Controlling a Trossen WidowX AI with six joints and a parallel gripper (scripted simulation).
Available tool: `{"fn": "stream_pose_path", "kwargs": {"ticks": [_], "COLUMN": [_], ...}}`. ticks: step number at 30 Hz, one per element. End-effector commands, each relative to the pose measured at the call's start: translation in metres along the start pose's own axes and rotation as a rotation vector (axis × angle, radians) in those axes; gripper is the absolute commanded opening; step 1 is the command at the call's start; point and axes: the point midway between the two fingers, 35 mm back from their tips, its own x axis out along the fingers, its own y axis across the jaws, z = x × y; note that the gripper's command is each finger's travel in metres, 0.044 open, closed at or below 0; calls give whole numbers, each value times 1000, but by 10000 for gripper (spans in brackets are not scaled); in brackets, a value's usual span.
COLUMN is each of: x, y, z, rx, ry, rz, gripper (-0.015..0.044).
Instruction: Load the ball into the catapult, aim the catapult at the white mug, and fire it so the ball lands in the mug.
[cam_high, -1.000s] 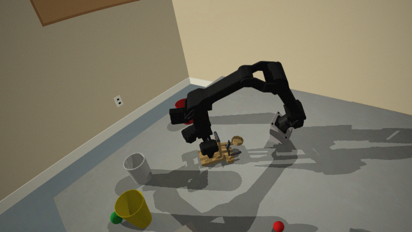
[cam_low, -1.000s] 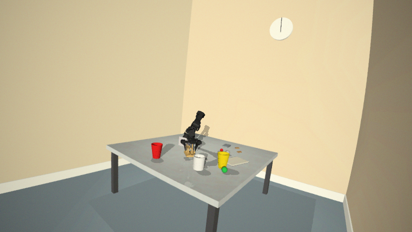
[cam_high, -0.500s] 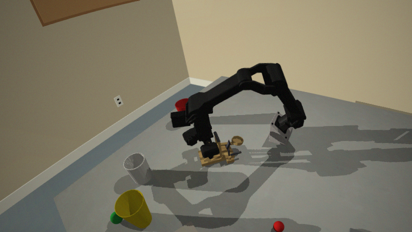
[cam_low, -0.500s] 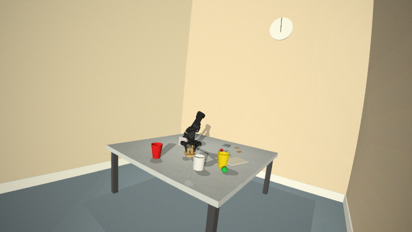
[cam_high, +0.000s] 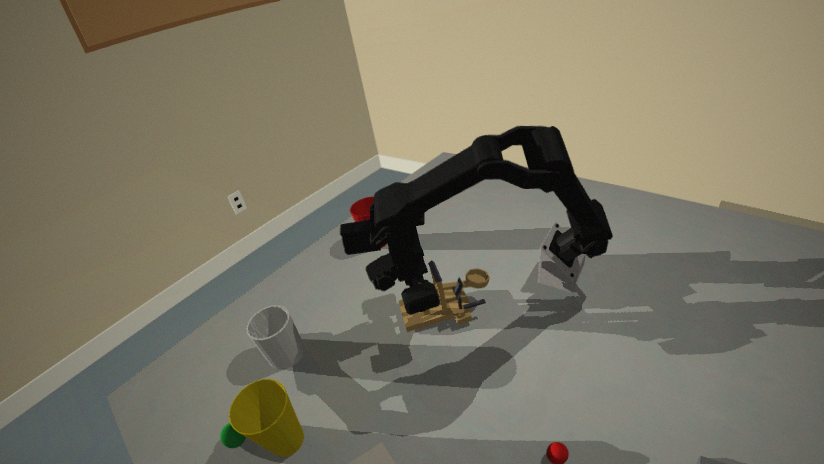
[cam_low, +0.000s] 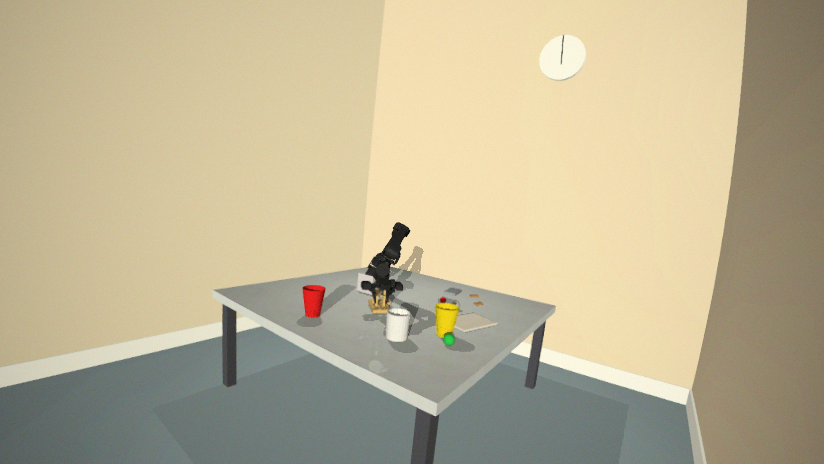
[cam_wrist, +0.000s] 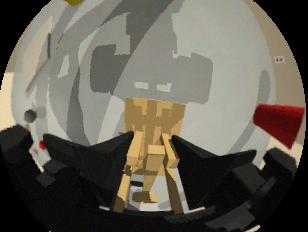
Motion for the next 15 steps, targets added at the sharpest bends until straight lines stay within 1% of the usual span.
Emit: {"fn": "stream_pose_path", "kwargs": {"ticks": [1,5,15], "x": [-41,-44,-31], "y": [-2,-2,-2], "z": [2,2,4], "rx": [-2,-2,1], "ry": [-25,-25,-25], "rz": [-6,-6,-2], "gripper": [0,0,0]}}
